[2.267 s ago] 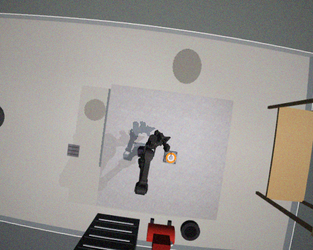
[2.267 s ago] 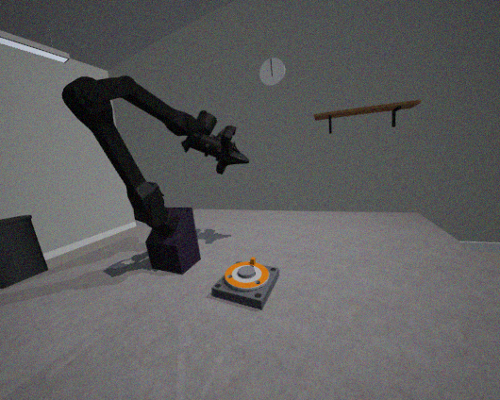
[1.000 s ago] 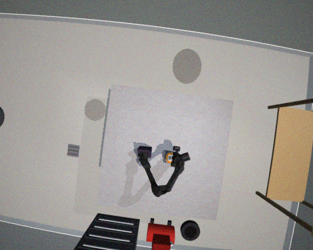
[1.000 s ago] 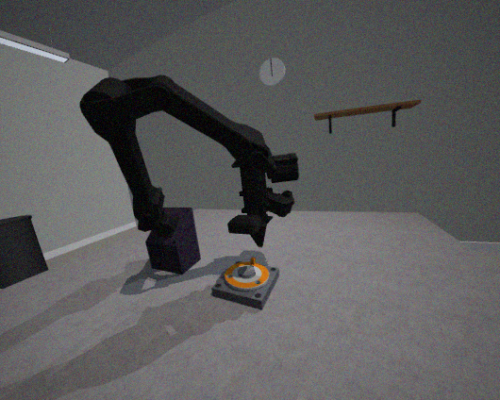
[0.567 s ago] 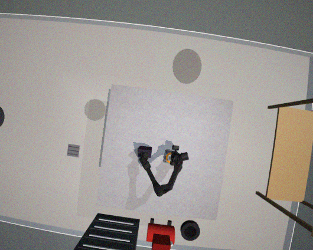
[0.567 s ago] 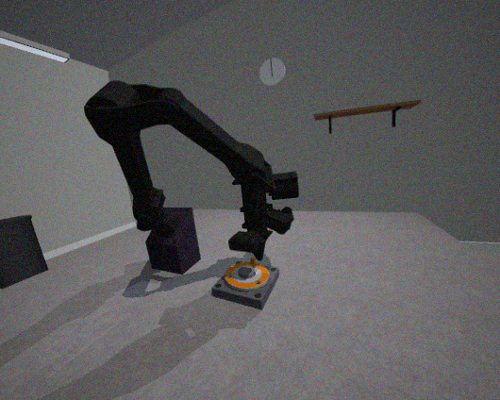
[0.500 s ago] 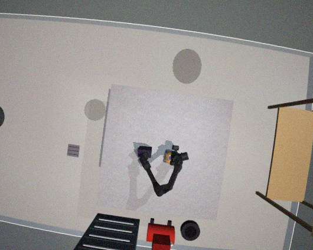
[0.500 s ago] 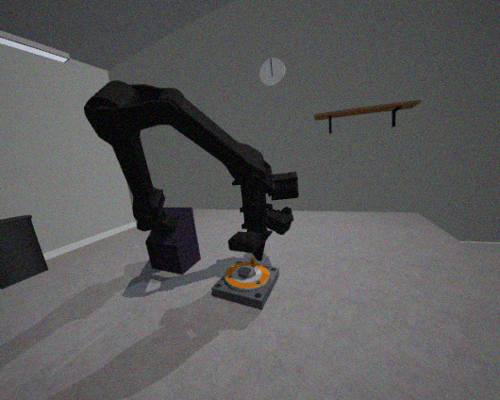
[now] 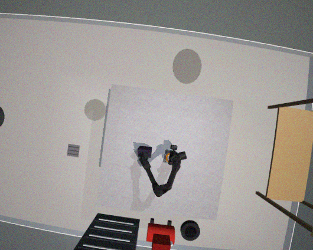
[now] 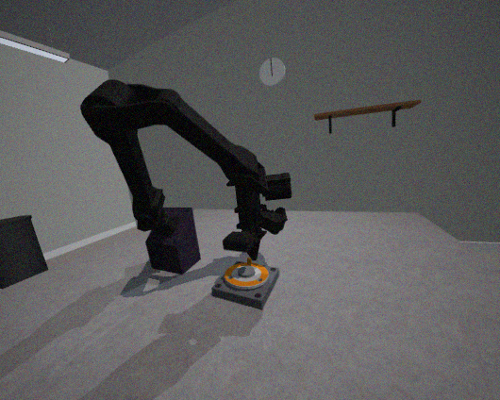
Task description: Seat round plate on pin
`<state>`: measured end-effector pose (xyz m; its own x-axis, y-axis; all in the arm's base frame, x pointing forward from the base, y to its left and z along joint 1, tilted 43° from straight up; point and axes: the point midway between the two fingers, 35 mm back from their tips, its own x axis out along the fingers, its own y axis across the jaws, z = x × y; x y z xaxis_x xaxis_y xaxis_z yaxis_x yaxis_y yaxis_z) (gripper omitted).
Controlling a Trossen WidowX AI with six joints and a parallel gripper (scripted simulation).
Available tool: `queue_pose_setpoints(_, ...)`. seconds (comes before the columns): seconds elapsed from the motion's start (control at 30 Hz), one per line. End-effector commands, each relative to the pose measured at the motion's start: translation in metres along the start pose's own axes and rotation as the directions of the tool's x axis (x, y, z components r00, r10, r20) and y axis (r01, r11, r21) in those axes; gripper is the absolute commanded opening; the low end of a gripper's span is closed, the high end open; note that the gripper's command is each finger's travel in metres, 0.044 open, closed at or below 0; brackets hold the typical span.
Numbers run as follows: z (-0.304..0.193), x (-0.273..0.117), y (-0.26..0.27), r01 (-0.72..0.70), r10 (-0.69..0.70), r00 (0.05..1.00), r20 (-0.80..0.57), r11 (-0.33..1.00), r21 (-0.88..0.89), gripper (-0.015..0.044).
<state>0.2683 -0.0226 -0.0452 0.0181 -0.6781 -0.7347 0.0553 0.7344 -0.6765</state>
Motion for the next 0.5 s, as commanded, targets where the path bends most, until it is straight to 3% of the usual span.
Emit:
queue_pose_setpoints(0.0, -0.008, 0.001, -0.001, 0.001, -0.001, 1.000, -0.005, 1.000, -0.001, 0.0000)
queue_pose_setpoints(0.47, -0.022, 0.001, -0.005, 0.001, -0.001, 1.000, -0.006, 1.000, -0.001, 0.0000)
